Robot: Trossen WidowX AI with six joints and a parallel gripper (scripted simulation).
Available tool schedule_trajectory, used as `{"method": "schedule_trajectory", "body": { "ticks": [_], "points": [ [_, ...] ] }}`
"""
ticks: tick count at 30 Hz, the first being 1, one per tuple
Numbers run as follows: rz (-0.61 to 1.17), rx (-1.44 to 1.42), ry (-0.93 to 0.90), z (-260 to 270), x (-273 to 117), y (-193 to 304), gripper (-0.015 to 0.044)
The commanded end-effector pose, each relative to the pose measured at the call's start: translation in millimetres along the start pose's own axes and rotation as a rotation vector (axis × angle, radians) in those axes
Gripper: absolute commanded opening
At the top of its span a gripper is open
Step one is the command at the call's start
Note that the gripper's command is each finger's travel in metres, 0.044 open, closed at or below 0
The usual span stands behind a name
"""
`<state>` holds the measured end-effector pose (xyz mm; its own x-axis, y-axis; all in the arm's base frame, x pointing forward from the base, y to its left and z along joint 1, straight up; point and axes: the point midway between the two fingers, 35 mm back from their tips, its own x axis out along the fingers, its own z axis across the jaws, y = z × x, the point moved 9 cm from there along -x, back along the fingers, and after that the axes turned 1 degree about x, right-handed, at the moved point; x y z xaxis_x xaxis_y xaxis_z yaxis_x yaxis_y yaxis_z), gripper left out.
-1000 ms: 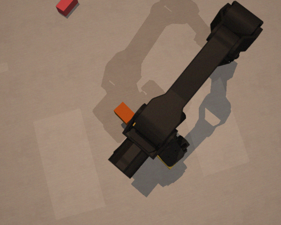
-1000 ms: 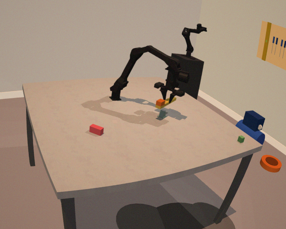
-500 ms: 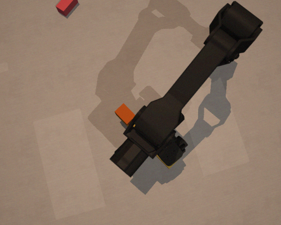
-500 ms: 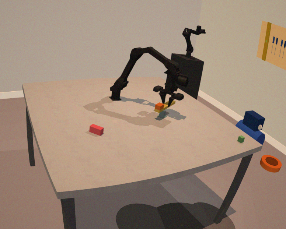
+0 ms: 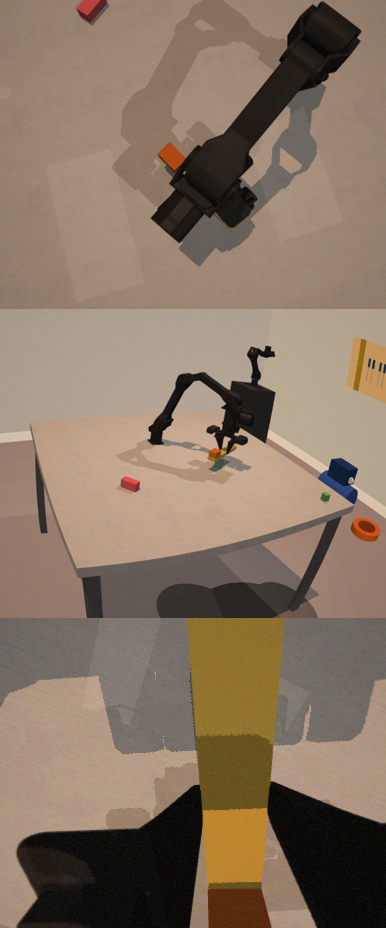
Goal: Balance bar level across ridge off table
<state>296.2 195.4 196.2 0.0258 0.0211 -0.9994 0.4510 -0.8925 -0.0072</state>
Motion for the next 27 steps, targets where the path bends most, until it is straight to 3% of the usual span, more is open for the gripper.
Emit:
{"method": "schedule_trajectory", "body": {
  "ticks": [1, 27],
  "points": [
    [0.003, 0.003, 0.003, -0.3, 0.2, 0.3, 0.0],
    [0.003, 0.003, 0.003, -0.3, 2.3, 0.4, 0.0]
  ]
}}
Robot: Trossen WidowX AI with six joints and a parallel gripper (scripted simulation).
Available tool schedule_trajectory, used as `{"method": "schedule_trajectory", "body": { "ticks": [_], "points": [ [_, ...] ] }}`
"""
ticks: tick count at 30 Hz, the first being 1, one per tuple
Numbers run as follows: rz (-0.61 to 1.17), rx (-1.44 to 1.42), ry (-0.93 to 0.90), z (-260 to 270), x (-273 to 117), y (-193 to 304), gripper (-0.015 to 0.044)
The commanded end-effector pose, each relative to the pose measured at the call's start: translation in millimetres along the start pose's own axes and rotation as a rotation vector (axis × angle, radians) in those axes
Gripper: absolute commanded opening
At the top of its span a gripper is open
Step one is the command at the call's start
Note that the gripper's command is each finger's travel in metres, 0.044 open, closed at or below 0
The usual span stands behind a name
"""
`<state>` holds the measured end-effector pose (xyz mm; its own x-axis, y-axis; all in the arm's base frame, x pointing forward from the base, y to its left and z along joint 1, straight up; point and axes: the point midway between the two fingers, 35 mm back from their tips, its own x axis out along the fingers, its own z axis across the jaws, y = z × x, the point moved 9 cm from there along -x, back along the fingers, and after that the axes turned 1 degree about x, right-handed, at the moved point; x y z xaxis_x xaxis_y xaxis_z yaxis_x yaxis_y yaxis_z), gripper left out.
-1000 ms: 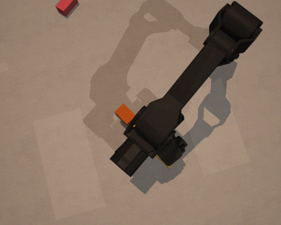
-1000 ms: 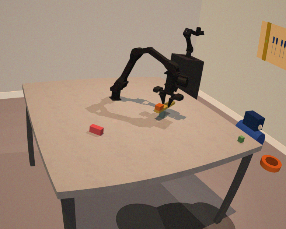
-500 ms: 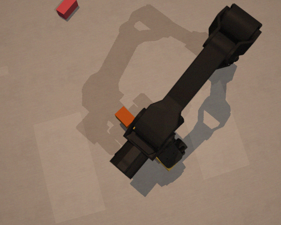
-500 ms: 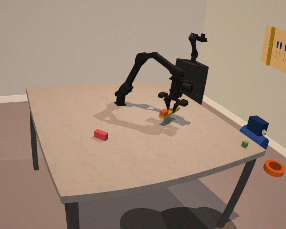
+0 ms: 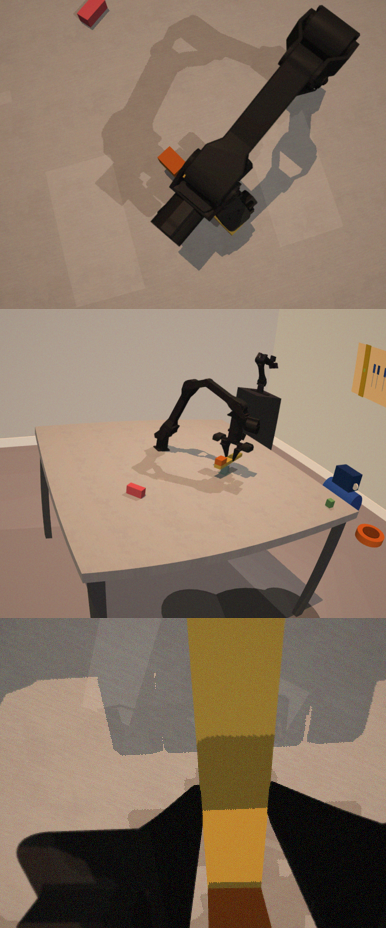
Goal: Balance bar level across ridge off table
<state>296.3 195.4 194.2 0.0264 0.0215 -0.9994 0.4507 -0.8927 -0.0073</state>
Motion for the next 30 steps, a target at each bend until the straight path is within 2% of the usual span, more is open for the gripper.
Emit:
{"method": "schedule_trajectory", "body": {
  "ticks": [1, 30],
  "points": [
    [0.003, 0.003, 0.003, -0.4, 0.5, 0.3, 0.0],
    [0.003, 0.003, 0.003, -0.4, 2.9, 0.4, 0.0]
  ]
}}
